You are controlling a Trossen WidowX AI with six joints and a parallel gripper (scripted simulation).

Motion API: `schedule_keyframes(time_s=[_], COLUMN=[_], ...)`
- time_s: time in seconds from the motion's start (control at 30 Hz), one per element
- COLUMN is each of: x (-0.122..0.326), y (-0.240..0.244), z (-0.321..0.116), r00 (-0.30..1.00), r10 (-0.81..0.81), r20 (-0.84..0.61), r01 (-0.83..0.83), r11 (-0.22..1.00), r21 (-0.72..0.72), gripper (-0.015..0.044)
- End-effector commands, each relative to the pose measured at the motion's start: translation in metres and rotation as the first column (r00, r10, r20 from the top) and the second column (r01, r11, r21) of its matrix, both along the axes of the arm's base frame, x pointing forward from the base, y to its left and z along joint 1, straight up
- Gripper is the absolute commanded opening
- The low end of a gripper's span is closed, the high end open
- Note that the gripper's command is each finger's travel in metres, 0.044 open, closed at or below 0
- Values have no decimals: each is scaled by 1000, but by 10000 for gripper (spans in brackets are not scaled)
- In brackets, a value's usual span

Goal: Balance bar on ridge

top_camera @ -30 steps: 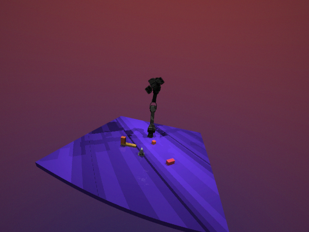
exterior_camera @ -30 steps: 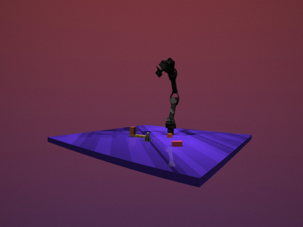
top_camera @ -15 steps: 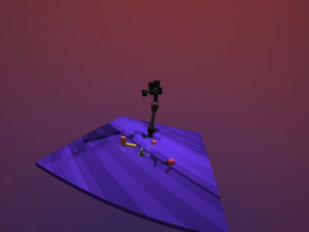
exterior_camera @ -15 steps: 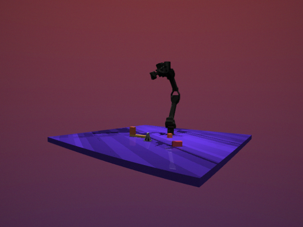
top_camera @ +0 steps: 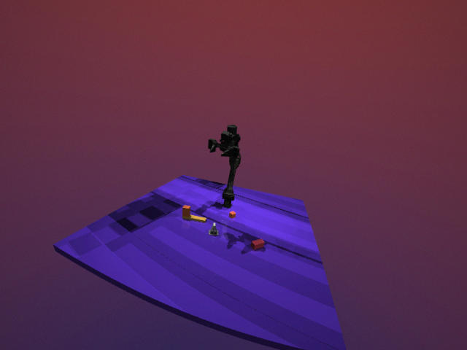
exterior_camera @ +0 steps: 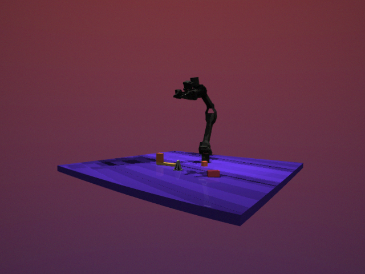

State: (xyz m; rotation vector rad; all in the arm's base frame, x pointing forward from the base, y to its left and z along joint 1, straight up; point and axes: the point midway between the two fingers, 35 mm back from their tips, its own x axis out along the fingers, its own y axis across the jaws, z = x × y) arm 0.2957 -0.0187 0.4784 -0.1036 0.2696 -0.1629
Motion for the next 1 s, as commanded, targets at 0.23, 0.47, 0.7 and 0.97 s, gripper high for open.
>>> schedule_keyframes(time_s=[0.23, 0.47, 0.7, 0.97], x=[25, 35, 41, 42], y=[-21, -35, -49, -68], z=[-49, -82, -114, -153], r00=[973, 918, 833, 698], r10=[16, 29, 45, 59], r20=[-232, -396, -551, -714], r01=[-69, -180, -327, -504], r11=[972, 919, 844, 748], r21=[-223, -350, -426, -432], gripper=[315, 315, 315, 315])
